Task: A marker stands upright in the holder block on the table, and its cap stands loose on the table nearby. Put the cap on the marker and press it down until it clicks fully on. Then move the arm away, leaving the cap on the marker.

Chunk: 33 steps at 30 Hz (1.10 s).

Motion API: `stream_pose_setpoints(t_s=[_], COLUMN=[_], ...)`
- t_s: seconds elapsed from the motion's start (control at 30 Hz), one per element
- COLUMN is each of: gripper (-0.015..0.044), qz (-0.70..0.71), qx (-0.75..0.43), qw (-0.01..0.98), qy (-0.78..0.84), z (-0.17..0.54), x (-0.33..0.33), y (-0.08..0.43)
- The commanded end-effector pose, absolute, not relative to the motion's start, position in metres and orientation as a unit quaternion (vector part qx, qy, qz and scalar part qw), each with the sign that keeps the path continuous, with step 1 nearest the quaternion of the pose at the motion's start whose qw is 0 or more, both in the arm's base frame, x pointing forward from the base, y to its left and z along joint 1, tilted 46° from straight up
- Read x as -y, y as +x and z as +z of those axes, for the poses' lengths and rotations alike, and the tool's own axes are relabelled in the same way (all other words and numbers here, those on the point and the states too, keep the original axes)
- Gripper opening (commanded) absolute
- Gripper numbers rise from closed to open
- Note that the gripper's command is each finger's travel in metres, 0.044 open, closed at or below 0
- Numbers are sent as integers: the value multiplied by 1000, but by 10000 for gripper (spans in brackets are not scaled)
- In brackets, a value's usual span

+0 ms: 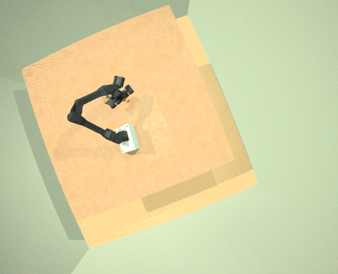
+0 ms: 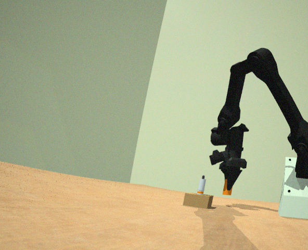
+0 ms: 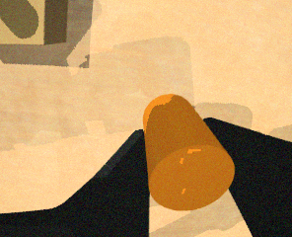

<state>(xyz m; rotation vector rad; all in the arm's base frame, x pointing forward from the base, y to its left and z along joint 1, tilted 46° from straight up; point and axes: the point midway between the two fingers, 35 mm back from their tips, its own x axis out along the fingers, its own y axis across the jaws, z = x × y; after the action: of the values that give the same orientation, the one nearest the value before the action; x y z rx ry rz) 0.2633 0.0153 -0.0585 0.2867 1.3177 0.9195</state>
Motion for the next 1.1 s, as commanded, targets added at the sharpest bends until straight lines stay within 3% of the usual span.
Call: stream_pose_setpoints(t_s=[0.0, 1.07], gripper=[0, 0], qz=[410, 411], qx=[-588, -587], qw=[686, 686], qy=[125, 126], z=[-50, 65], x=[-6, -43], y=[263, 318])
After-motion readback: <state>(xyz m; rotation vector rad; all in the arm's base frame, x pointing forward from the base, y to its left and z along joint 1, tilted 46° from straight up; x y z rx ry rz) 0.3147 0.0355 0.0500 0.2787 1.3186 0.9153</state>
